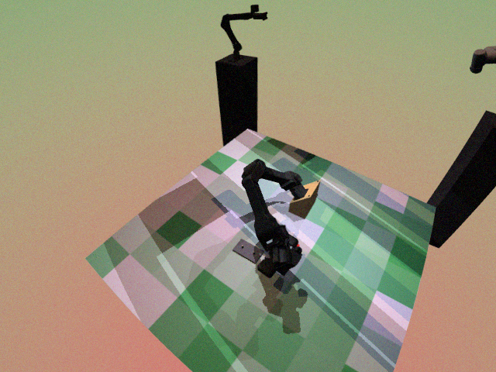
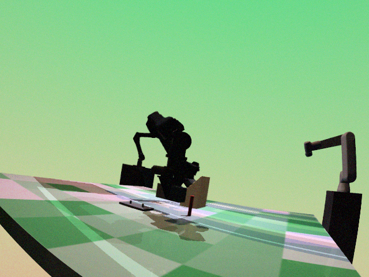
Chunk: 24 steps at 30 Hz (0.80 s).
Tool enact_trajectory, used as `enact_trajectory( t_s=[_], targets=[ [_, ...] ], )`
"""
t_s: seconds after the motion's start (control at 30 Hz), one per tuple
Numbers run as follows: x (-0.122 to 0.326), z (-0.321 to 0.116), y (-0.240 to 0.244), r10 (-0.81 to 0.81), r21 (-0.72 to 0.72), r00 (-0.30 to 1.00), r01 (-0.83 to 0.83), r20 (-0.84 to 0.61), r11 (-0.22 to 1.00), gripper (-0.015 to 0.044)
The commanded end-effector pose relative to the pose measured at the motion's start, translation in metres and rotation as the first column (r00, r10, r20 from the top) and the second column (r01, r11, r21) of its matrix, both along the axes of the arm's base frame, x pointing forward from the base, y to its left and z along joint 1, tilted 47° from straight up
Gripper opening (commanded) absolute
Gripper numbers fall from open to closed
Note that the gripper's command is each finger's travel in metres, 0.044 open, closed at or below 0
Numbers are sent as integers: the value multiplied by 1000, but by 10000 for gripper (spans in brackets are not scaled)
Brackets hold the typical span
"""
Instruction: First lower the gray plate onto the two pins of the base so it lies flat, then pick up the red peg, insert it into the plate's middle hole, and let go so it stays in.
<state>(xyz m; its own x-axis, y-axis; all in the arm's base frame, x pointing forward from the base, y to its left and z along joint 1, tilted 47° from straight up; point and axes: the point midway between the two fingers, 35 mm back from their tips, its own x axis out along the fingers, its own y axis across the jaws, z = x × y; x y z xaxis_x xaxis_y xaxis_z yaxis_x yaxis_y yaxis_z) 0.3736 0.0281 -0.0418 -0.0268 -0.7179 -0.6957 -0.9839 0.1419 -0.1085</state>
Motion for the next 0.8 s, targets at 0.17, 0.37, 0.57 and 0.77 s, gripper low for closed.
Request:
enact_trajectory(
  t_s=[0.17,0.37,0.57,0.77],
  targets=[
    [2,21,21,-5,6,1000,5,5,1000,0],
    [1,36,34,-6,4,1000,6,4,1000,0],
    [0,50,46,-6,1,1000,6,2,1000,0],
    [0,55,40,-2,4,1000,2,-2,1000,0]
  ],
)
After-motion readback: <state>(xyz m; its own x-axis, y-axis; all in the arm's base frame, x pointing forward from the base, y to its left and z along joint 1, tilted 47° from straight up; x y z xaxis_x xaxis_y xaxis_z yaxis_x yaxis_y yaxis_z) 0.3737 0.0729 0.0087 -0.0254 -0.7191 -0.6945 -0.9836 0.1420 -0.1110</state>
